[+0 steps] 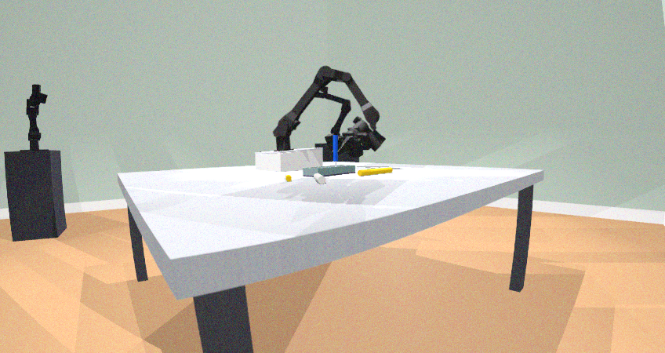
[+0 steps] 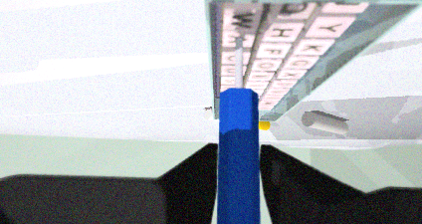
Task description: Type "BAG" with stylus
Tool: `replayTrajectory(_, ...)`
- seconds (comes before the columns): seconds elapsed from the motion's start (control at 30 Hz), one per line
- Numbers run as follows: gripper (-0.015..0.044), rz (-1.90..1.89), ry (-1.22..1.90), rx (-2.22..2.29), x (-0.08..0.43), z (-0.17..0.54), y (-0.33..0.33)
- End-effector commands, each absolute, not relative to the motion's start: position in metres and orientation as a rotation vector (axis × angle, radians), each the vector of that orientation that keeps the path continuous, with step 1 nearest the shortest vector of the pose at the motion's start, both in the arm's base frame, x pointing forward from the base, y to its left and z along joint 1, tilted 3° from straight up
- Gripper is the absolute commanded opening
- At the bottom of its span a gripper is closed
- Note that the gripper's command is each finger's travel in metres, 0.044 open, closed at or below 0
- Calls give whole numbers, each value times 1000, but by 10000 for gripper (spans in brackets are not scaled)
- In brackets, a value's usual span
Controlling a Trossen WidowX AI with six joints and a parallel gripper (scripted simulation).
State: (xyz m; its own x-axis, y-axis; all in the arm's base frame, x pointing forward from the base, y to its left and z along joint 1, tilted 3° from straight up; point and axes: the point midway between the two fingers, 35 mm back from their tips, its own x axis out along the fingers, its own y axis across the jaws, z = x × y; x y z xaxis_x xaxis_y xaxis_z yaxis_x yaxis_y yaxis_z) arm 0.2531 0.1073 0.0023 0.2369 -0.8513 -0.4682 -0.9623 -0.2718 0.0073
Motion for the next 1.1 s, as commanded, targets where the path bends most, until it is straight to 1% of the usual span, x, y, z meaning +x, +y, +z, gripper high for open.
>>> replayTrajectory(0.0, 81, 561, 1695, -2226, 252, 0, 107)
replayTrajectory(0.37, 81, 561, 1695, -2226, 252, 2, 107)
replayTrajectory(0.67, 81, 561, 1695, -2226, 253, 37, 108)
replayTrajectory(0.83, 85, 562, 1695, -2233, 253, 35, 108)
replayTrajectory(0.93, 65, 562, 1695, -2233, 253, 35, 108)
replayTrajectory(1.0, 12, 562, 1695, -2232, 255, 35, 107)
replayTrajectory(1.03, 0, 562, 1694, -2232, 258, 36, 107)
replayTrajectory(1.07, 0, 562, 1694, -2231, 262, 36, 106)
